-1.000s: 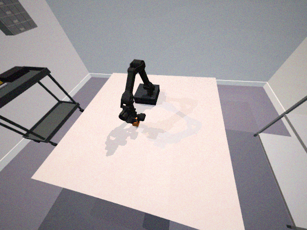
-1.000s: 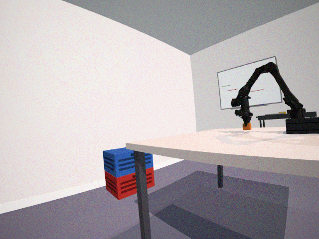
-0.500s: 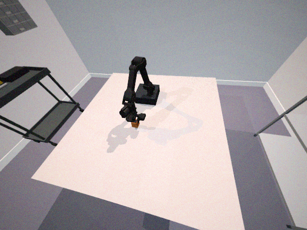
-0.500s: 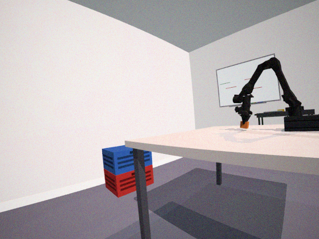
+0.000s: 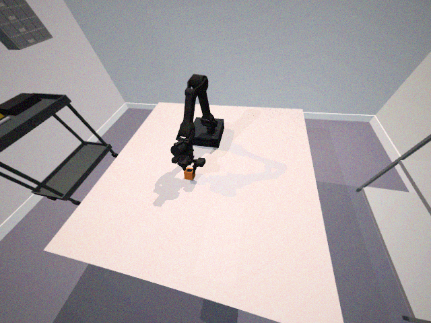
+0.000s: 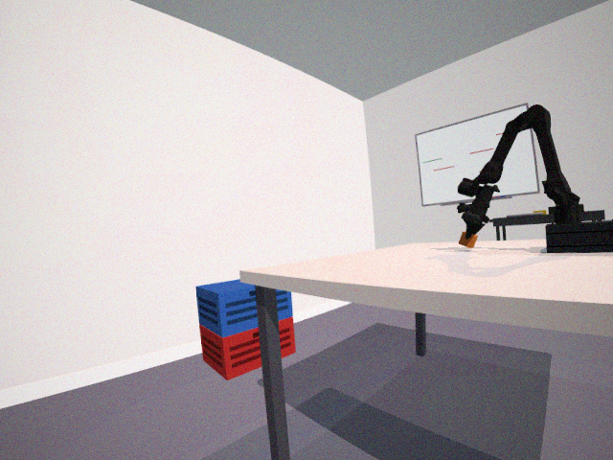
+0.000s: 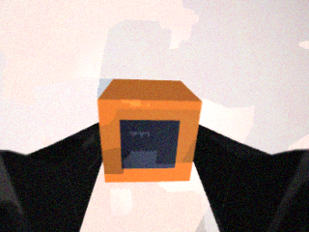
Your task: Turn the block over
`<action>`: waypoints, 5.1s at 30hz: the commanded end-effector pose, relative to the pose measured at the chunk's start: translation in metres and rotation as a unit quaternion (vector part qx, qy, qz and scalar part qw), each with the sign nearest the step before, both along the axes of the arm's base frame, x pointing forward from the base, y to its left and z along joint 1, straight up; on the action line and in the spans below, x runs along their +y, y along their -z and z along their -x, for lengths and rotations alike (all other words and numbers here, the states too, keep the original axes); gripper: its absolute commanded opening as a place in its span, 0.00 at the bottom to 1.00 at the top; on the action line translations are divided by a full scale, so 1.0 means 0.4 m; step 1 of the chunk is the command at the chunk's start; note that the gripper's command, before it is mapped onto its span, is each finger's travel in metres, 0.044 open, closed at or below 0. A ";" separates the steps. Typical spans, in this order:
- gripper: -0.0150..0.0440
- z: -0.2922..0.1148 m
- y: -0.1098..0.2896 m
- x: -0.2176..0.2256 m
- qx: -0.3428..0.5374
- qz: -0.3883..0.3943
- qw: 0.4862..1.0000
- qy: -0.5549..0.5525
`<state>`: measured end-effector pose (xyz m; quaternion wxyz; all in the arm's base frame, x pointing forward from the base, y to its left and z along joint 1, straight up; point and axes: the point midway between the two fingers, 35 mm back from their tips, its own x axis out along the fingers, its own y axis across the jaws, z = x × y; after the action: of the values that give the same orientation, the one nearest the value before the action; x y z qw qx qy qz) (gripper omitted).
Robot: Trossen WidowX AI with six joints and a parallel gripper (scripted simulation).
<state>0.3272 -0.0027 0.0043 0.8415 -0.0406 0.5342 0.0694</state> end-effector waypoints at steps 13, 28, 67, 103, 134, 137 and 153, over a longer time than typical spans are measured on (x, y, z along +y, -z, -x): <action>0.25 -0.005 0.001 0.000 -0.071 -0.009 0.997 -0.003; 0.25 -0.033 0.067 -0.003 -0.166 -0.027 0.986 0.001; 0.25 0.013 0.058 0.000 -0.318 -0.050 0.947 -0.003; 1.00 0.013 0.058 0.000 -0.318 -0.050 0.947 -0.003; 1.00 -0.004 -0.078 -0.011 -0.138 -0.013 0.990 -0.003; 1.00 0.021 -0.102 -0.010 -0.112 -0.009 0.994 -0.004; 1.00 0.062 -0.111 -0.007 -0.072 -0.008 0.997 -0.005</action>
<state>0.3068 -0.0053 0.0383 0.8813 -0.0348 0.4652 0.0753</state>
